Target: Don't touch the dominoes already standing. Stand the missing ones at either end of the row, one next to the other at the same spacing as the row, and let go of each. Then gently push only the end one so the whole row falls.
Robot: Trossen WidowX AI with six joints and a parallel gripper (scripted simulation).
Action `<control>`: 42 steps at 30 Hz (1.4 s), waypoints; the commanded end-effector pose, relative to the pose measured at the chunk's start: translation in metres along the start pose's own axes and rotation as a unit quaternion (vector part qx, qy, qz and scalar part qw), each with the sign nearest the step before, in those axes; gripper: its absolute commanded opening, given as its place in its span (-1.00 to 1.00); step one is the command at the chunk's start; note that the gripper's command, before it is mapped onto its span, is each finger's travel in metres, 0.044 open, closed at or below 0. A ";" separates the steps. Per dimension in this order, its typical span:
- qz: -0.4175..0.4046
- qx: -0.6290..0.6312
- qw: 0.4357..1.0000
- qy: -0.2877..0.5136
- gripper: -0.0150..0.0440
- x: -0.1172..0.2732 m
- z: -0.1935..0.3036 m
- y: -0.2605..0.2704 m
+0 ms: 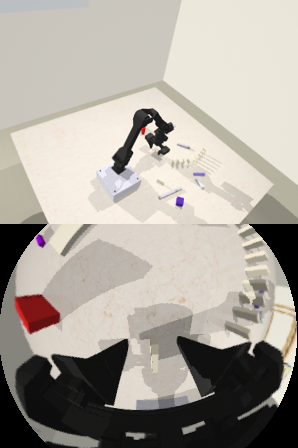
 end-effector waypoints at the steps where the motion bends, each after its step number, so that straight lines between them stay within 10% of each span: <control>1: 0.000 0.003 1.000 0.001 0.38 -0.001 0.001 0.000; 10: 0.000 0.003 1.000 0.001 -0.42 -0.001 0.001 0.000; 18: 0.000 0.003 1.000 0.001 -0.42 0.001 0.001 0.000; 32: 0.001 0.014 1.000 0.001 -0.42 0.115 0.002 -0.005; 42: -0.005 0.495 0.869 0.000 -0.42 0.114 0.033 0.077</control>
Point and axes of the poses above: the point midway between the two fingers, 35 mm back from their tips, its own x axis back along the fingers, its own y axis across the jaws, z = x × y, the point moved 4 cm from there along x, back along the fingers, and after that the axes turned 15 degrees about x, right-handed, at the moved point
